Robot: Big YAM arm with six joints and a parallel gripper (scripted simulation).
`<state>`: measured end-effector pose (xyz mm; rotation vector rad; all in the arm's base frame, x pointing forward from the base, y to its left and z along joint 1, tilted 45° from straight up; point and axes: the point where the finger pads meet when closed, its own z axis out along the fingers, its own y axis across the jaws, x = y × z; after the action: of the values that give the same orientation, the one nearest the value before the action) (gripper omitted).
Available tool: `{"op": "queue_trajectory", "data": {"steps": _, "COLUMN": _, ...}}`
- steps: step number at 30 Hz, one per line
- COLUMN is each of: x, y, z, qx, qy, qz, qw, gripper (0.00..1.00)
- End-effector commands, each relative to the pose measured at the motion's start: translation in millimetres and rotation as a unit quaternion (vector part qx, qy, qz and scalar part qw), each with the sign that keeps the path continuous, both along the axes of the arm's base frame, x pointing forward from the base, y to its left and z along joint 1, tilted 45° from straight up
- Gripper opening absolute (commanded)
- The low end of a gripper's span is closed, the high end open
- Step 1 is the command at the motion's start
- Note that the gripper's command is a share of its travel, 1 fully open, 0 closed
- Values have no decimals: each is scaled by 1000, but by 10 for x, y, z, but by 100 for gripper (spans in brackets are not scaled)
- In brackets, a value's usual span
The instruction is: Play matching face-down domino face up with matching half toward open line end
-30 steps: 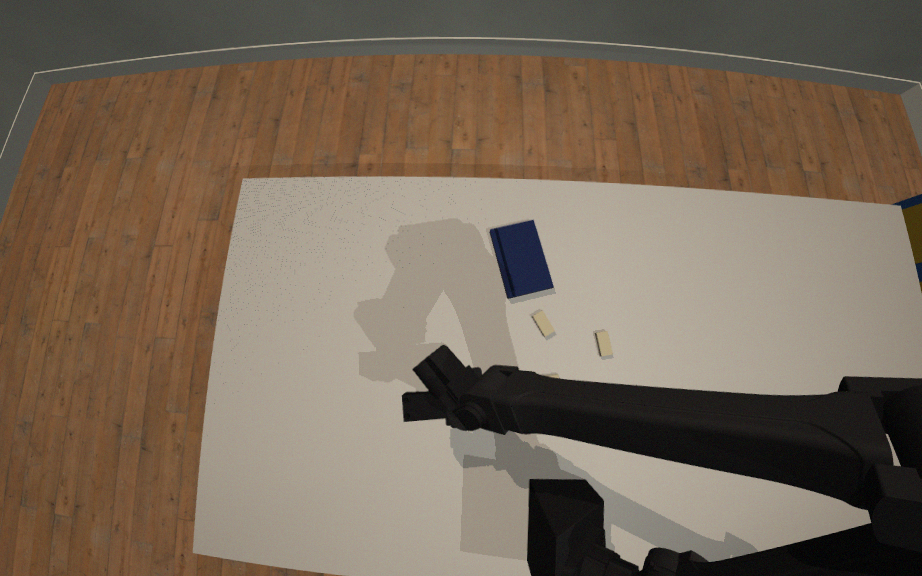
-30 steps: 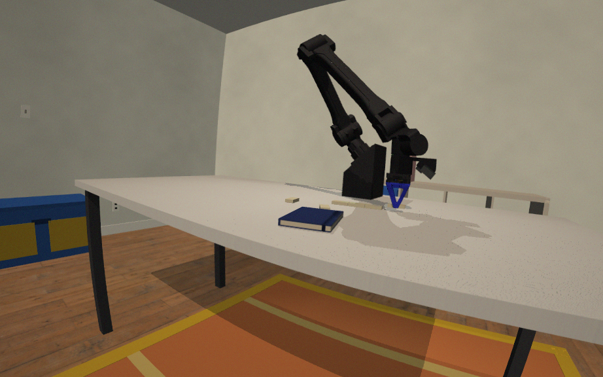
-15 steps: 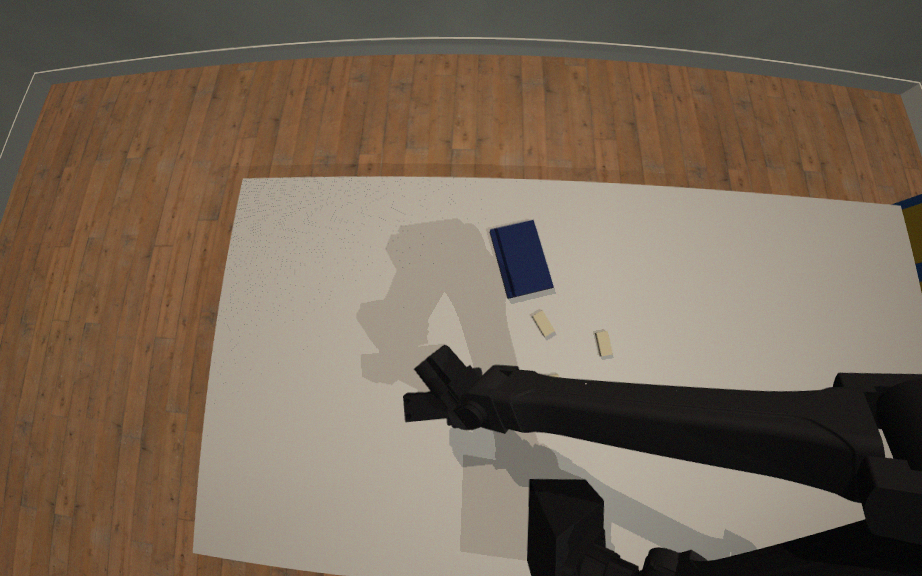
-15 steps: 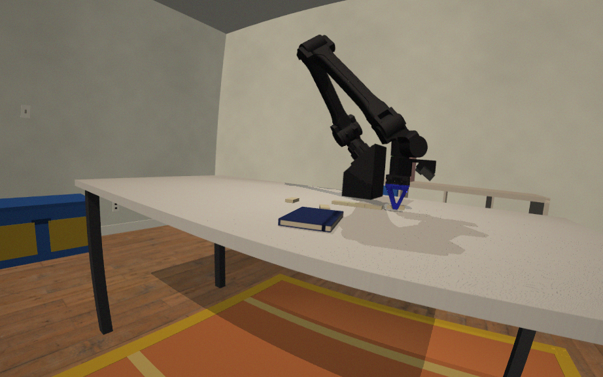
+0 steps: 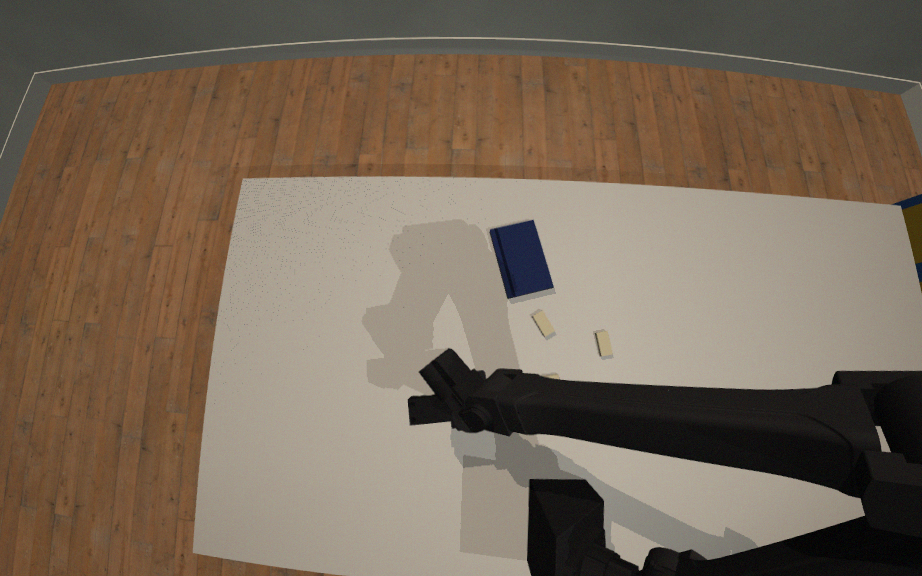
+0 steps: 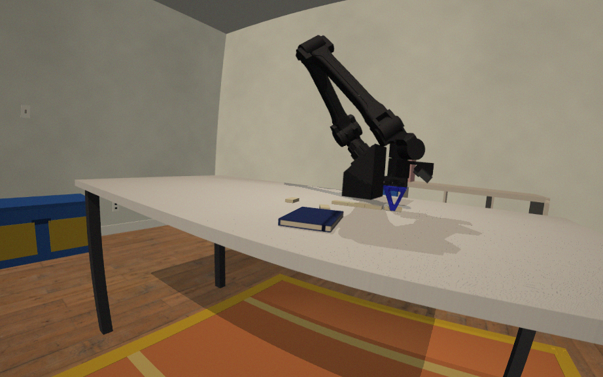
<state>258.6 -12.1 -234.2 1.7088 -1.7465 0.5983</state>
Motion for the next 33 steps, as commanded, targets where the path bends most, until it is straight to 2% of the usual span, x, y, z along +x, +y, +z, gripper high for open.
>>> {"op": "queue_trajectory", "data": {"steps": 1, "x": 27, "y": -121, "z": 24, "qx": 6, "qy": -4, "qz": -6, "qw": 1000, "gripper": 21}}
{"op": "queue_trajectory", "data": {"steps": 9, "x": 22, "y": -146, "z": 27, "qx": 7, "qy": -4, "qz": -6, "qw": 1000, "gripper": 21}}
{"op": "queue_trajectory", "data": {"steps": 10, "x": 34, "y": -37, "z": 23, "qx": 8, "qy": -5, "qz": -1, "qw": 1000, "gripper": 21}}
{"op": "queue_trajectory", "data": {"steps": 19, "x": 27, "y": -132, "z": 25, "qx": 8, "qy": -5, "qz": -6, "qw": 1000, "gripper": 21}}
{"op": "queue_trajectory", "data": {"steps": 26, "x": 27, "y": -132, "z": 25, "qx": 8, "qy": -5, "qz": -6, "qw": 1000, "gripper": 21}}
{"op": "queue_trajectory", "data": {"steps": 27, "x": 34, "y": -36, "z": 23, "qx": 8, "qy": -4, "qz": 1, "qw": 1000, "gripper": 21}}
{"op": "queue_trajectory", "data": {"steps": 33, "x": 35, "y": -102, "z": 30, "qx": 8, "qy": -5, "qz": -5, "qw": 1000, "gripper": 21}}
